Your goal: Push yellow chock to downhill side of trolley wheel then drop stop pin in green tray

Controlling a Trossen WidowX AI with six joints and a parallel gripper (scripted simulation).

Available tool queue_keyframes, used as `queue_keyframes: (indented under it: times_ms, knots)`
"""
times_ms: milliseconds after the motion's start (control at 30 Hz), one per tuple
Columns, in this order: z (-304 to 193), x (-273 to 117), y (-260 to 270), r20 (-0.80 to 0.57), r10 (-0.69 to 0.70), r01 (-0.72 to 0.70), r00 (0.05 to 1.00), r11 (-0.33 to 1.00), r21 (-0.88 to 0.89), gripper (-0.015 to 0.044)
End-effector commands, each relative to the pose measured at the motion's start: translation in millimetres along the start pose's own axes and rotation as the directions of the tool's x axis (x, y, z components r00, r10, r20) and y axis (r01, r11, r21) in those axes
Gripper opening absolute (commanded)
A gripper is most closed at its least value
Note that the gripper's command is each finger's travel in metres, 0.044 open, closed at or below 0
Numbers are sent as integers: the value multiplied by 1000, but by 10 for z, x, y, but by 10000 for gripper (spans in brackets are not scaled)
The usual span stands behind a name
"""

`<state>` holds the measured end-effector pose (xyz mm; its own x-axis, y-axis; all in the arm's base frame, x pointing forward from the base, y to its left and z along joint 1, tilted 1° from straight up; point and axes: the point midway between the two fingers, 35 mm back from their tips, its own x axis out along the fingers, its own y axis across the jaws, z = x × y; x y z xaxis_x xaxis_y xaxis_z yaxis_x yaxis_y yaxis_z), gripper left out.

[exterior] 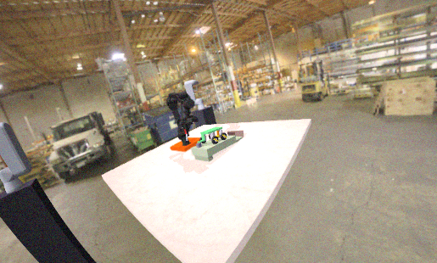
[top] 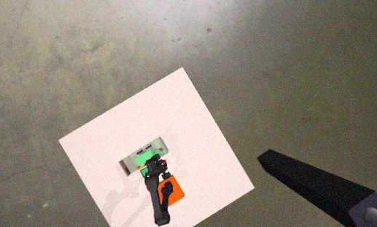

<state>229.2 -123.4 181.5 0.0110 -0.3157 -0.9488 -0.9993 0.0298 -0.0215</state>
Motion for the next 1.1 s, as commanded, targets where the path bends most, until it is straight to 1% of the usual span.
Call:
queue_keyframes:
  times_ms: [0, 1067]
  knots:
    - [157, -14, 9, 3, 7, -7, 1000, 1000, -4, 0]
    - [1384, -217, -32, 15, 7, -7, 1000, 1000, -4, 0]
